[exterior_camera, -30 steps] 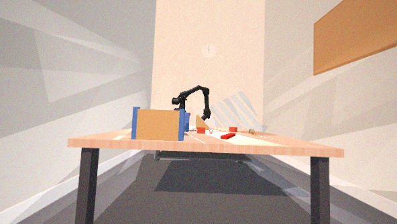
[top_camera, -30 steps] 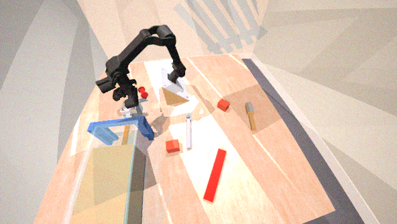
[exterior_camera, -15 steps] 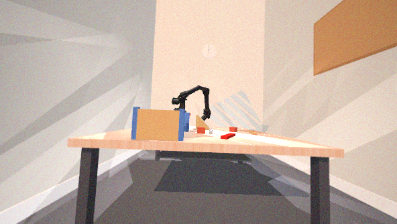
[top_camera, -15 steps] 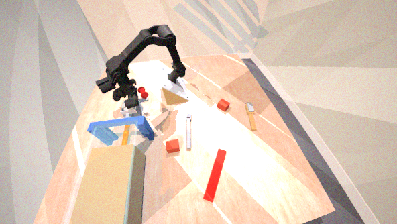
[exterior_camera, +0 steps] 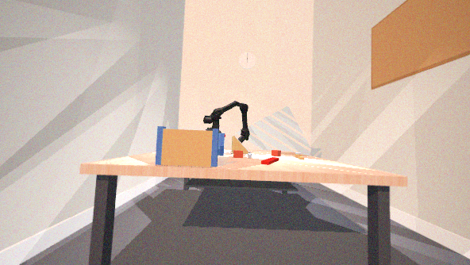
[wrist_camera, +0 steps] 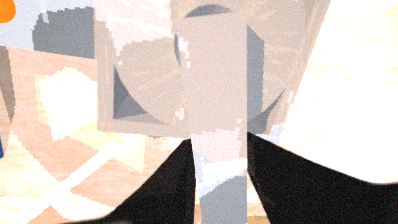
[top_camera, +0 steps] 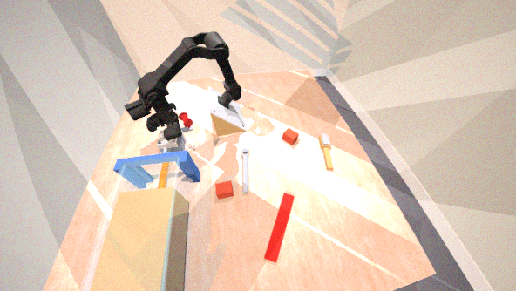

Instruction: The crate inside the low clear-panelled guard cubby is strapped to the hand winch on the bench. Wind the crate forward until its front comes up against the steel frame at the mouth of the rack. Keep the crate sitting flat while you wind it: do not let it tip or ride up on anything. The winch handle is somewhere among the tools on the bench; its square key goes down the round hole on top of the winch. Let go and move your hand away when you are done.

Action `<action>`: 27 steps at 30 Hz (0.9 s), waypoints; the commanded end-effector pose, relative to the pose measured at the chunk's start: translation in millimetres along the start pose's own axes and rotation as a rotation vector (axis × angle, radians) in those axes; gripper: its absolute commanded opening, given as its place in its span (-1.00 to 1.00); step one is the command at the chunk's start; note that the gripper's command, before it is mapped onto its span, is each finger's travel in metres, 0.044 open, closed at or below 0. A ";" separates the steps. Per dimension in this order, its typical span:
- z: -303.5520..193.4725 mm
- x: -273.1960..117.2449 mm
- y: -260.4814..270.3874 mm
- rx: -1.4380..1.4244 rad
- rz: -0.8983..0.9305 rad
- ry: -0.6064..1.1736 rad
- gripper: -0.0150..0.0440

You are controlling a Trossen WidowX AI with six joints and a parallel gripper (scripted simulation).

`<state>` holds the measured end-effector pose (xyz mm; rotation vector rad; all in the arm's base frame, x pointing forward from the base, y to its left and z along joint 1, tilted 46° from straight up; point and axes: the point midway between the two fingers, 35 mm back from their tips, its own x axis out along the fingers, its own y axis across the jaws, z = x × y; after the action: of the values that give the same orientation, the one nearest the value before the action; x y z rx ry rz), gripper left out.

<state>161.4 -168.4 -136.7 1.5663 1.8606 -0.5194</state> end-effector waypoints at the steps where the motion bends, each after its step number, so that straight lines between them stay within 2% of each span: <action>1: 0.5 4.1 -1.6 -0.012 -0.012 0.001 -0.49; 27: 0.8 3.5 2.9 0.084 -0.008 0.008 -0.49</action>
<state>164.4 -168.1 -136.0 1.6140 1.8624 -0.5882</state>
